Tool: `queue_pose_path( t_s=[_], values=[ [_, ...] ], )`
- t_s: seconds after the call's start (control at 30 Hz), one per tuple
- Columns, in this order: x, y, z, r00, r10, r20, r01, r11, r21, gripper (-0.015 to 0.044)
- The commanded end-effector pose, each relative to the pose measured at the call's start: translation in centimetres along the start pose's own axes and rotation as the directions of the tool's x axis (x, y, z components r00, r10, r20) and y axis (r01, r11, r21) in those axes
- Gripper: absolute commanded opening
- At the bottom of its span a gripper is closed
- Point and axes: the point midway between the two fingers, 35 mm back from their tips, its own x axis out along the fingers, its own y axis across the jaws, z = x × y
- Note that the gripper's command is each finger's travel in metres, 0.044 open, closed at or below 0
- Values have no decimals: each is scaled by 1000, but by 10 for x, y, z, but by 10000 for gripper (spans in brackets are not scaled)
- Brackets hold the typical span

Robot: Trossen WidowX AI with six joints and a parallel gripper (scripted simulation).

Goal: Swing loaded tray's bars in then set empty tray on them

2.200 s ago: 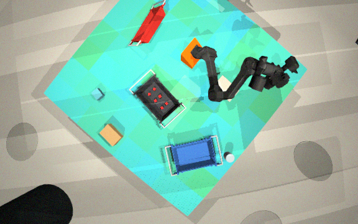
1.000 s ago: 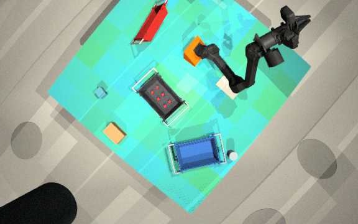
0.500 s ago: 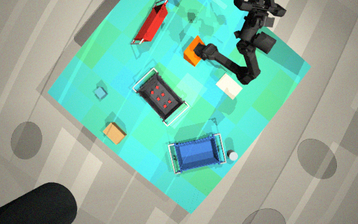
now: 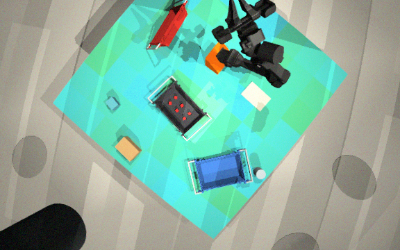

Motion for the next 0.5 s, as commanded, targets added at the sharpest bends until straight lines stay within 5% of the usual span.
queue_pose_path(
  t_s=[0.0,0.47],
  values=[
    [1,58,-8,982,184,-46,-184,983,10,82],
    [-63,221,-29,725,665,-181,-664,744,75,82]
  ],
)
